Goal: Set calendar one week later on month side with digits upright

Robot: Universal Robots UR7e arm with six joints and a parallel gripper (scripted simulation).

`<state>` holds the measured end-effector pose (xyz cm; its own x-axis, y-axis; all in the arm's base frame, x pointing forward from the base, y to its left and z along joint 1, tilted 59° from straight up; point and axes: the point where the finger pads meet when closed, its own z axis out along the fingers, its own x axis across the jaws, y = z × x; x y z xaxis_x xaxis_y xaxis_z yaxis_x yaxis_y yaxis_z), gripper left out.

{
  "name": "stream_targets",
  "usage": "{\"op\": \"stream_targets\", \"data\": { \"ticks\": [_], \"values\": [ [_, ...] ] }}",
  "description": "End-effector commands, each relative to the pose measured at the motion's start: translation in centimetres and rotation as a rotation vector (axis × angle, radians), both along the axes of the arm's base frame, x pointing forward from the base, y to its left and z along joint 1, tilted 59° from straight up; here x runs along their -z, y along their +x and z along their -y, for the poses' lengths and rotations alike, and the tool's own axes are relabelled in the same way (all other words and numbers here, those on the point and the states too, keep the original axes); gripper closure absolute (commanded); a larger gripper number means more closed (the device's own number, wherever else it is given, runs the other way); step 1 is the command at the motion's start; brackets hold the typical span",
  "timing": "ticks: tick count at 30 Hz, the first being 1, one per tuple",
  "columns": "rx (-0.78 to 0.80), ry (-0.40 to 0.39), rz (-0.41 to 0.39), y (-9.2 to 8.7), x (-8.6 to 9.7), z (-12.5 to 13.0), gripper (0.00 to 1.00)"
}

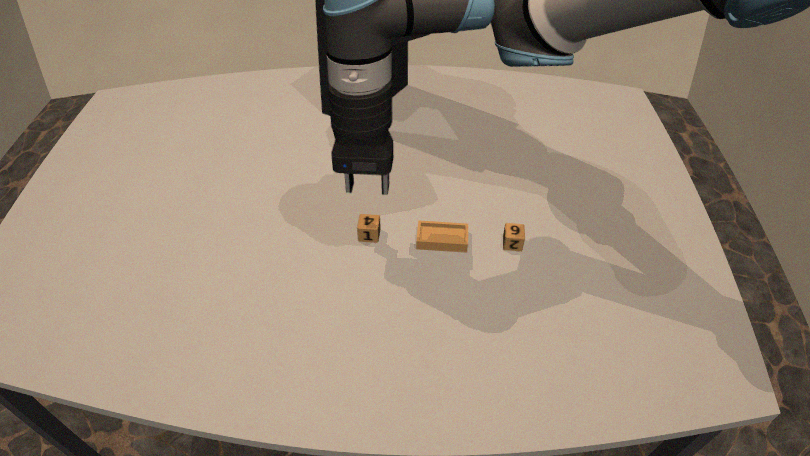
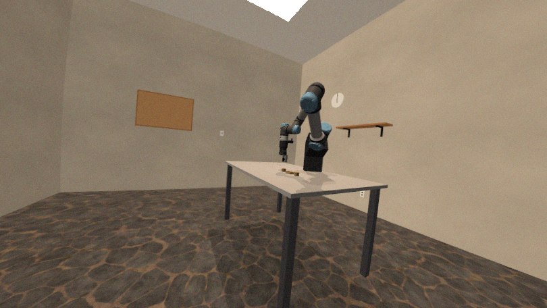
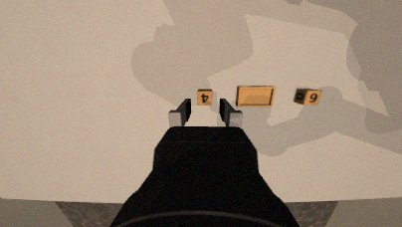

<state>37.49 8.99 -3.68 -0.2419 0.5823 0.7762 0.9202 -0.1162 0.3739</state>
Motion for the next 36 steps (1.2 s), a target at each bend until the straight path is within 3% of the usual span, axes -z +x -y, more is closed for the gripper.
{"op": "stream_targets", "data": {
  "ticks": [1,36],
  "values": [
    [0.0,0.0,-0.001,0.1,0.1,0.0,0.13],
    [0.0,0.002,-0.003,1.3,2.1,-3.4,0.13]
  ]
}}
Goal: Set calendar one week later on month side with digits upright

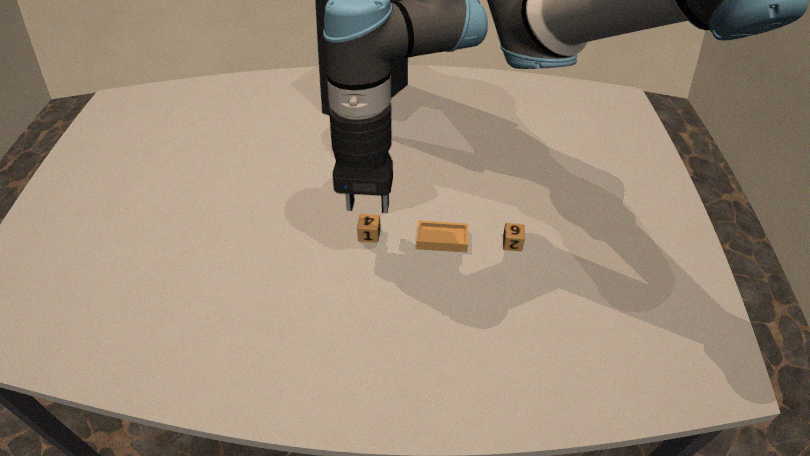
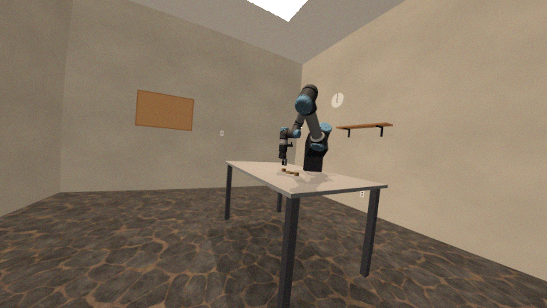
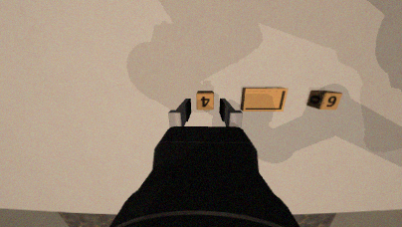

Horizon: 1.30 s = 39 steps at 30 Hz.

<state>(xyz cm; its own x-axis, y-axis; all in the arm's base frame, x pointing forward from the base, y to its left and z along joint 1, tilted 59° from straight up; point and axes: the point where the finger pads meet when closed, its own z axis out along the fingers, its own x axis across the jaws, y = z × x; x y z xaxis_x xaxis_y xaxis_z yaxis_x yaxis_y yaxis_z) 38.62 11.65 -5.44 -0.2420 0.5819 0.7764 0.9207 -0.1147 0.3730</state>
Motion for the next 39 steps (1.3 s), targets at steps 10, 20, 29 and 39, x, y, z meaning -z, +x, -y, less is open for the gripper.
{"op": "stream_targets", "data": {
  "ticks": [10,20,29,39],
  "values": [
    [0.001,0.001,-0.001,0.47,0.82,-1.36,0.13],
    [0.001,0.001,-0.001,0.61,1.01,-1.62,0.13],
    [0.003,0.0,0.0,0.64,0.99,-1.54,0.13],
    [0.002,0.0,0.0,0.64,0.99,-1.54,0.13]
  ]
}}
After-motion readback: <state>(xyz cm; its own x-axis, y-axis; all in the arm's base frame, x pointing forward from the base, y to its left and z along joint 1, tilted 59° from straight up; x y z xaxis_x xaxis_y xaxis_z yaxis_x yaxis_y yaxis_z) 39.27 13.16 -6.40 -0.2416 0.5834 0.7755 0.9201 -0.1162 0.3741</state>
